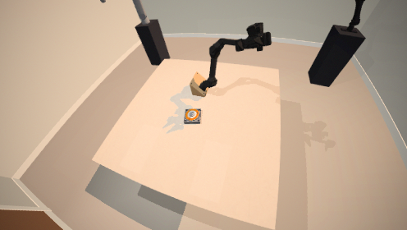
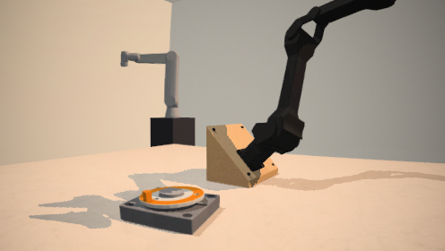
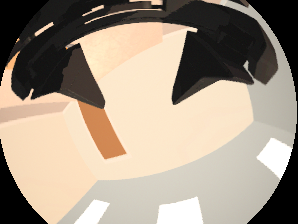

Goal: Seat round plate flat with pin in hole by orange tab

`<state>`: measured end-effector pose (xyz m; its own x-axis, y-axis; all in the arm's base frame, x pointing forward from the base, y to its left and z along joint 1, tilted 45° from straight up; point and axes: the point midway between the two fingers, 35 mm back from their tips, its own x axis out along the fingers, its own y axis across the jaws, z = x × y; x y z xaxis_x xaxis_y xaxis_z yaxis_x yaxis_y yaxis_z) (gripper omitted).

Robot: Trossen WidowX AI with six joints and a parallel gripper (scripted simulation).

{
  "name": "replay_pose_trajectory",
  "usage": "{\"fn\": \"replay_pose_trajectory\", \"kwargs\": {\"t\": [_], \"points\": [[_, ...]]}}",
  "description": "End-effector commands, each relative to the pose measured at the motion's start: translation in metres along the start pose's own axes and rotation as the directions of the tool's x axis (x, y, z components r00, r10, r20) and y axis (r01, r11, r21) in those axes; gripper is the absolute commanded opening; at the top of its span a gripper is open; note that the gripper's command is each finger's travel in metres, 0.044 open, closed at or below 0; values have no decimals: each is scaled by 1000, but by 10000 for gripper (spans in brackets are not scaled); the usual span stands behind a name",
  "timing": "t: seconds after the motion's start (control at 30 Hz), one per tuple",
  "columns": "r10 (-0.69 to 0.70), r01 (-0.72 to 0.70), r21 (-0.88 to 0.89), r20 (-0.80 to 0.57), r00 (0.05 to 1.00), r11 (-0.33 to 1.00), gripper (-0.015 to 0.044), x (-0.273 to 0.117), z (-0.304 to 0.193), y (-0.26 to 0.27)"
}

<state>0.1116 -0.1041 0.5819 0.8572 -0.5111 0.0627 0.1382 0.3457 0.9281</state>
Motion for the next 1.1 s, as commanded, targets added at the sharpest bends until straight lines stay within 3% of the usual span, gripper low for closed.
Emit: {"fn": "replay_pose_trajectory", "kwargs": {"t": [0.0,0.13,0.33,0.47,0.77,0.83,0.93,1.07], "points": [[9,-9,-19,5,1000,1000,374,0,-3,3],[150,-127,-375,31,988,918,269,7,-67,42],[171,-119,-546,45,984,829,111,23,-106,44],[185,-151,-747,-39,982,647,6,49,-165,43],[39,-261,-935,-259,965,239,0,114,-270,-6],[16,-253,-947,-255,967,197,0,123,-274,-15],[-109,-318,-947,-321,941,49,0,154,-304,-58],[-235,-403,-915,-385,893,-35,0,175,-326,-99]]}}
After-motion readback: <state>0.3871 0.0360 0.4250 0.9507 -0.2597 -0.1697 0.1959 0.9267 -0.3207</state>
